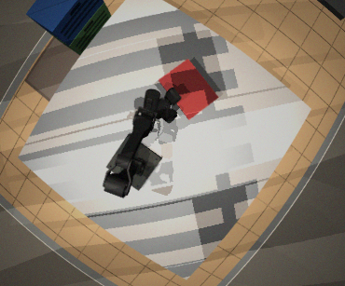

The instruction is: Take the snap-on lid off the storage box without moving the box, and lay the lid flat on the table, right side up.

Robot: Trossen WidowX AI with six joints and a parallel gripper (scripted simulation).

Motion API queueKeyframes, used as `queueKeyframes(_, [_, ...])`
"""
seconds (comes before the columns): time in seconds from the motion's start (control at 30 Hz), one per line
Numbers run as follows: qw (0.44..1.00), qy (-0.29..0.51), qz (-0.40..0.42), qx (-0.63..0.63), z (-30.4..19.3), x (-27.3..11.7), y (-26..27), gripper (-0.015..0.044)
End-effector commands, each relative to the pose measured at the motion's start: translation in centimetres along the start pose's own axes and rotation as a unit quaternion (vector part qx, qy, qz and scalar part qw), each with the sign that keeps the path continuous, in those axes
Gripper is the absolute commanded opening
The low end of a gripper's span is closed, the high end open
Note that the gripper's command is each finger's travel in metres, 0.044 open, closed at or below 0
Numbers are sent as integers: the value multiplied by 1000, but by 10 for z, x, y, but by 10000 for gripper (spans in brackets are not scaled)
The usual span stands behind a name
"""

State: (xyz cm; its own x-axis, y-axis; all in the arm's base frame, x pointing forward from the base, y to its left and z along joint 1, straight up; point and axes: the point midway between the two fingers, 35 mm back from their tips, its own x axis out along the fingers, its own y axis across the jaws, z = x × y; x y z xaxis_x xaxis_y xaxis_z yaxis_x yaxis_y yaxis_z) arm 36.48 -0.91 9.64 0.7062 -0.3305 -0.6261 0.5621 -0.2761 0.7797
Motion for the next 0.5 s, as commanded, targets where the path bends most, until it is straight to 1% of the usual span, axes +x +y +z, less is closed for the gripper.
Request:
queueKeyframes(0.0, [1000, 2, 0, -2, -1, 0, 0, 30])
queueKeyframes(0.03, [1000, 2, 0, -2, -1, 0, 0, 4])
queueKeyframes(0.07, [1000, 2, 0, -2, -1, 0, 0, 0])
queueKeyframes(0.47, [1000, 0, 0, 0, 0, -1, 2, 0])
